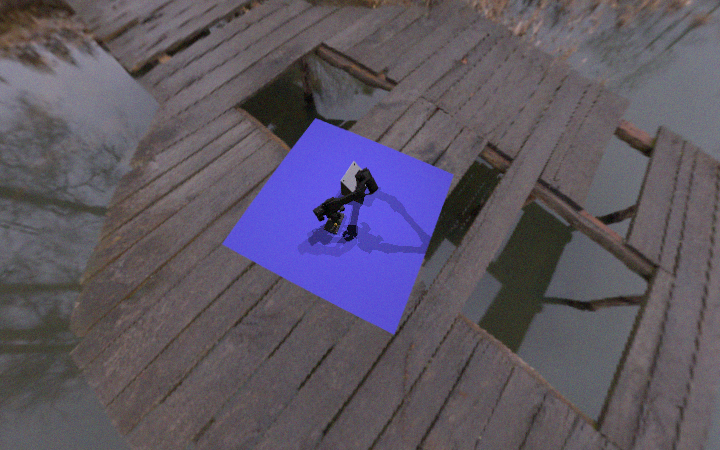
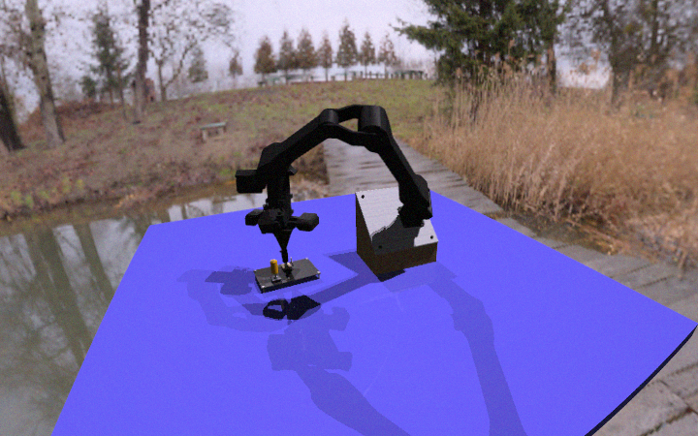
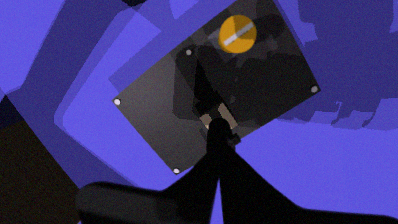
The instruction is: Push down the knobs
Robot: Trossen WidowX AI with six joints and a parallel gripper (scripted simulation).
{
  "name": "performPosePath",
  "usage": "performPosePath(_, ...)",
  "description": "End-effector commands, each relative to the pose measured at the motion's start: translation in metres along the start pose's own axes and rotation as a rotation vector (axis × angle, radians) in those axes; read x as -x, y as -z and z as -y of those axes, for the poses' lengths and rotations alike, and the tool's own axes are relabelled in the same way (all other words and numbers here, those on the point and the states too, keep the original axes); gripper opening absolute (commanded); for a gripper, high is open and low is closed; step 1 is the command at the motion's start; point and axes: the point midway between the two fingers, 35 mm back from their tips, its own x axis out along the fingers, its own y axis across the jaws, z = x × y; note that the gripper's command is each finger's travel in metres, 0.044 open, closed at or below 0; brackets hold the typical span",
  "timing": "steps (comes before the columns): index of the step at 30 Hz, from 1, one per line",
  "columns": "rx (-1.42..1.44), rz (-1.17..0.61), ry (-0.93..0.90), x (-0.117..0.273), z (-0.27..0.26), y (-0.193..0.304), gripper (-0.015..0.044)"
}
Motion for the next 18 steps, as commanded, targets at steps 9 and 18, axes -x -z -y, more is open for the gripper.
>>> performPosePath(9, 0.014, -0.002, -0.008, -0.0112, 0.0004, -0.0027, 0.0)
performPosePath(18, 0.014, -0.002, -0.008, -0.0132, 0.0004, -0.0027, 0.0)
